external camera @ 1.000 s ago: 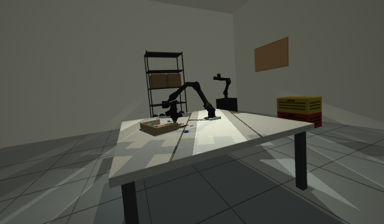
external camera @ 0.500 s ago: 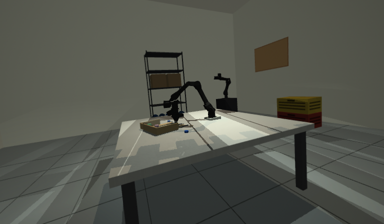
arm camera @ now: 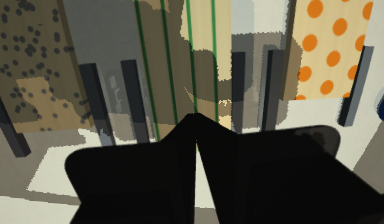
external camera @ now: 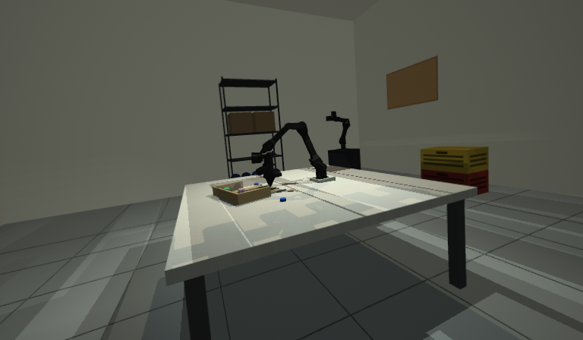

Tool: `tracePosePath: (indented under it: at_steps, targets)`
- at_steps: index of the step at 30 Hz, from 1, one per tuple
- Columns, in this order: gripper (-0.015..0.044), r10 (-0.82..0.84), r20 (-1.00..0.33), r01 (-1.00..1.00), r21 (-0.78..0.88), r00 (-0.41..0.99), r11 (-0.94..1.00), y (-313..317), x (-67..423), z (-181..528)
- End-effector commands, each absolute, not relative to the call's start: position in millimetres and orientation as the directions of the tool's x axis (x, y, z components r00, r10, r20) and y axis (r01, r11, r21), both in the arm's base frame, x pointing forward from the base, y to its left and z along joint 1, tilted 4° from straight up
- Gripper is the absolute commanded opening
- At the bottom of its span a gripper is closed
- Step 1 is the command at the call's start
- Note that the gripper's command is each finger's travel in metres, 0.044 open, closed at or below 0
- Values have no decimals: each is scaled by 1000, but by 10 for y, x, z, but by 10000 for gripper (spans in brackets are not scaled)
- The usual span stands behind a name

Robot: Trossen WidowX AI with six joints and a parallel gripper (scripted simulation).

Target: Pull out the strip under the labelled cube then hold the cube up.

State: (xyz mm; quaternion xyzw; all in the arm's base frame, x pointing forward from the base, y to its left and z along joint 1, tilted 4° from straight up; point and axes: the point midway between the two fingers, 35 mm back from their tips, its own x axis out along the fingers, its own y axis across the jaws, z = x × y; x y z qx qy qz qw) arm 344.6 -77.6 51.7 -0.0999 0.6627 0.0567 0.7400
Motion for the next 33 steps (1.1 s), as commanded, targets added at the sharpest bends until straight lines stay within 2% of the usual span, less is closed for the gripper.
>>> tracePosePath:
  at_steps: [1,33]
  targets:
    - [0,-46,-995,-218,-66,93,974,-799,3331,455]
    - [0,-48,-995,-219,-66,88,974,-907,2848,407]
